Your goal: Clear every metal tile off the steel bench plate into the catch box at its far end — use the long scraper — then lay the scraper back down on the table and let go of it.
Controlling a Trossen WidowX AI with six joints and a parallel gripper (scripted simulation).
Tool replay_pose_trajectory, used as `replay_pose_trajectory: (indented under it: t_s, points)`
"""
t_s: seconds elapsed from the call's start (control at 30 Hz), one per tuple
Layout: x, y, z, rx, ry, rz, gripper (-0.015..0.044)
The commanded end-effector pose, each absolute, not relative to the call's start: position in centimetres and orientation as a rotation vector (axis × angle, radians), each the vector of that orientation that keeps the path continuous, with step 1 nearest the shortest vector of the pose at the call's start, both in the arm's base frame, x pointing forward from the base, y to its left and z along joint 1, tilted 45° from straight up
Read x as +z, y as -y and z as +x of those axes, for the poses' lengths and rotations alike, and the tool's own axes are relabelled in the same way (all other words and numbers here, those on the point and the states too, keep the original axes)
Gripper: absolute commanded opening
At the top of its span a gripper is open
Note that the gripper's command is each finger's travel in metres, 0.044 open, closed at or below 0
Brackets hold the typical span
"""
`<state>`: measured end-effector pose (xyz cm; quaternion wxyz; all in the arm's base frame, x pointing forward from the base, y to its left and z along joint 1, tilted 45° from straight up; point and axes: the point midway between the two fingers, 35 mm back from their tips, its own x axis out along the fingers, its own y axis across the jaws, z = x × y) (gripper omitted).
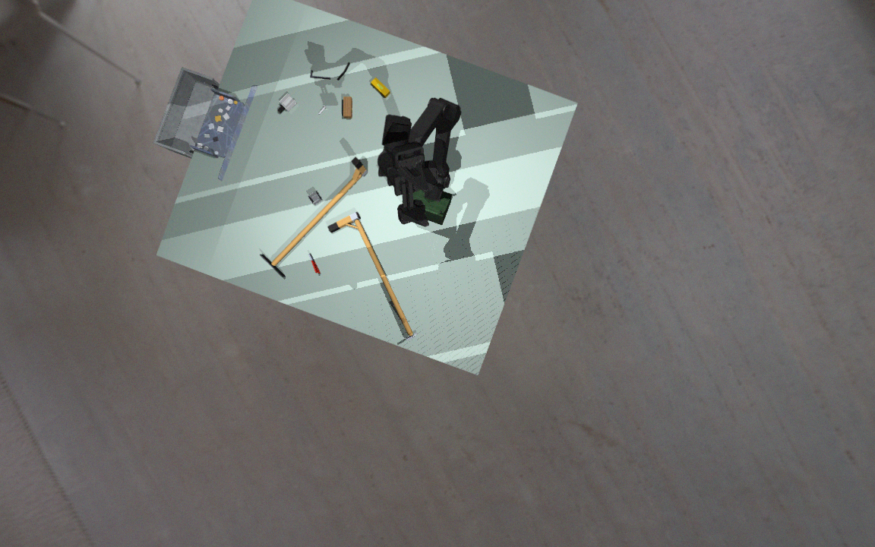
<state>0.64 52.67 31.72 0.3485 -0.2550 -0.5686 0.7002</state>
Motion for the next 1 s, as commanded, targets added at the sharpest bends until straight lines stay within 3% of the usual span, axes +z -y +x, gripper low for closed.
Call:
replay_pose_trajectory:
  t_s: [0.0, 0.43, 0.97]
  points:
    - [32.3, -53.3, 0.7, 1.814, 1.47, -0.664, 0.044]
    - [33.6, -54.6, 0.9, 1.823, 1.427, -0.669, 0.044]
    - [28.7, -54.7, 5.1, 1.818, 0.799, -0.744, 0.044]
